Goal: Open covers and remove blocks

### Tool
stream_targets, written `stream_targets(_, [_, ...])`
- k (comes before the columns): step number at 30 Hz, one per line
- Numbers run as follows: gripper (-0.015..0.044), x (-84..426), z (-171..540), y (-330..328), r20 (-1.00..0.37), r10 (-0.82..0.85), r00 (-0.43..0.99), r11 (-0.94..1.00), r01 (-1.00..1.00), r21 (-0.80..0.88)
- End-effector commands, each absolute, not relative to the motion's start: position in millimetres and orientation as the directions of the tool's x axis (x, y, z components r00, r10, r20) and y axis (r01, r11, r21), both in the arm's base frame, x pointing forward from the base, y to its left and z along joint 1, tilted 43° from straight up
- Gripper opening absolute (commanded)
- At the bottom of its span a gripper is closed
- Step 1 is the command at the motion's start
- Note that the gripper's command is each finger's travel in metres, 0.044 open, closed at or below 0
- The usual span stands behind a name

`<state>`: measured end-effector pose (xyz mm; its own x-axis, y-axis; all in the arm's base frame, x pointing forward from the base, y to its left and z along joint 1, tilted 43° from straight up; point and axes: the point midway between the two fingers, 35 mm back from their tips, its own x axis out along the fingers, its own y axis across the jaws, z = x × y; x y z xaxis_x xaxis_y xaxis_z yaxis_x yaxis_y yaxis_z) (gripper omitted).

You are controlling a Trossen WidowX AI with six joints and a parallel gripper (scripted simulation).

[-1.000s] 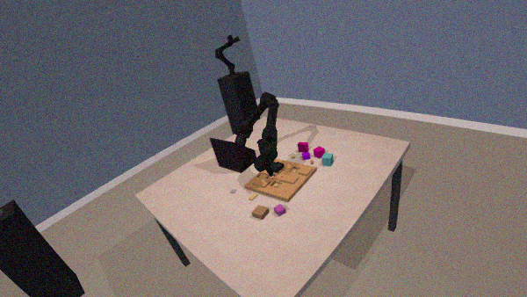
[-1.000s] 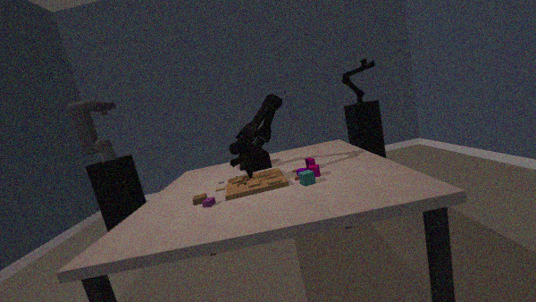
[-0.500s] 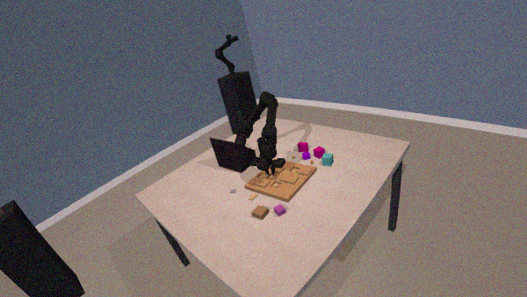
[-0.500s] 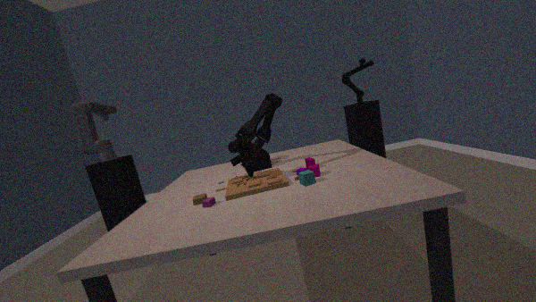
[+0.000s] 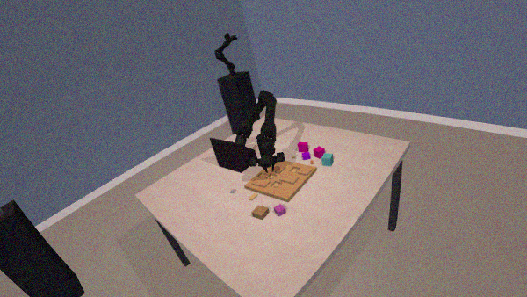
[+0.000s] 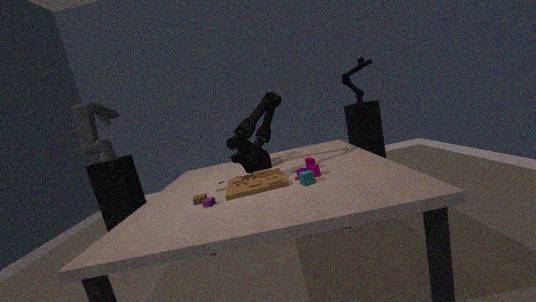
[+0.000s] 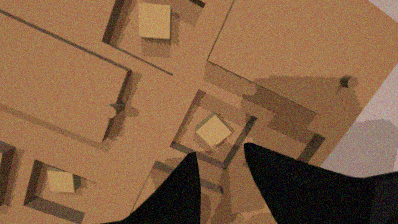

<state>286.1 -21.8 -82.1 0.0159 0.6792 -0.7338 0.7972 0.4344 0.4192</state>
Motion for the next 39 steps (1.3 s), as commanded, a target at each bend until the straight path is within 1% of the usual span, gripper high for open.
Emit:
stream_targets(1, [0.0144,287.7,-77.1,-27.5,-0.739,0.674,0.022,0.492,0.732,0.471])
stream_targets(11, [0.0144,286.8,-67.4,-36.3,-0.739,0.673,0.022,0.621,0.526,0.581])
stream_targets(19, [0.0144,286.2,-61.0,-42.9,-0.739,0.673,0.022,0.685,0.36,0.634])
stream_targets(27, [0.0144,287.1,-62.0,-40.7,-0.739,0.673,0.022,0.689,0.347,0.637])
stream_targets(39, [0.0144,288.1,-85.1,-18.8,-0.738,0.674,0.022,0.688,0.346,0.638])
